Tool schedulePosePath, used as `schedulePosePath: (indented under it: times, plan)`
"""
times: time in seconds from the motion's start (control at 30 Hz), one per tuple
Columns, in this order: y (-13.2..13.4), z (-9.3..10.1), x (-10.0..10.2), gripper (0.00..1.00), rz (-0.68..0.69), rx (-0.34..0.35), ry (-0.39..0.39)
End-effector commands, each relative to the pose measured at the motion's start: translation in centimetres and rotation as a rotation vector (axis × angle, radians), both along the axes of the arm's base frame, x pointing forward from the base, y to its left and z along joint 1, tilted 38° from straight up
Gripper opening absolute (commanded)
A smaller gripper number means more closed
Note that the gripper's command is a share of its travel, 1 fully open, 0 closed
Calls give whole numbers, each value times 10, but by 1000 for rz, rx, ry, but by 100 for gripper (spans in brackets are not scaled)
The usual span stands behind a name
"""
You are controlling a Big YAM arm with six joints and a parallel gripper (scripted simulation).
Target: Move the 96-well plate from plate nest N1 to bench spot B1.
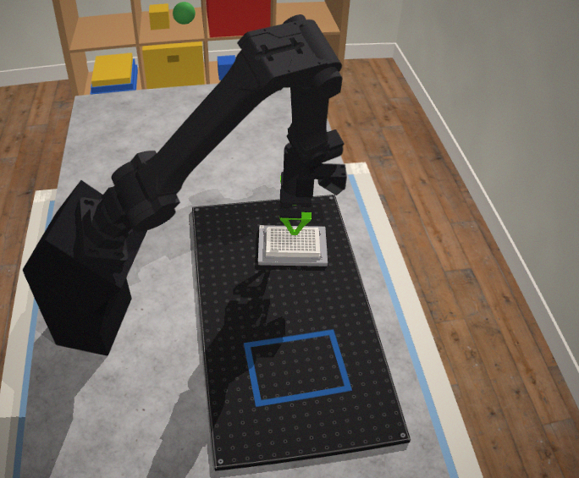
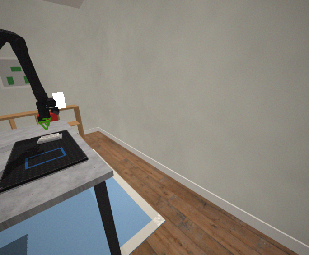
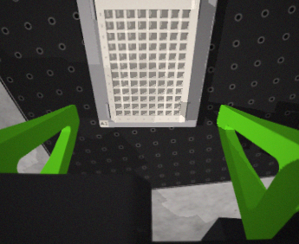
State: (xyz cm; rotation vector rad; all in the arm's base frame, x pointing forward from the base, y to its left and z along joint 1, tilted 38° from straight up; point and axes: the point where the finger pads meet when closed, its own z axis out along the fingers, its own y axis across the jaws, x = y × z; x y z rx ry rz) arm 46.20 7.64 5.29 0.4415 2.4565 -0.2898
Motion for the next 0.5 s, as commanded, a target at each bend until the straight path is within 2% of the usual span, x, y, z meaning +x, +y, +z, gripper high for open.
schedulePosePath:
  times: [0.0,0.13,0.27,0.37,0.43,0.47]
  plan:
    - [5,9,7,100,9,4,-22]
    - [5,9,7,100,9,4,-22]
    - [-3,-1,15,100,4,0,-18]
    - [3,-3,18,100,19,1,-22]
    - [-2,4,23,100,9,8,-43]
    - [-5,2,24,100,4,7,-41]
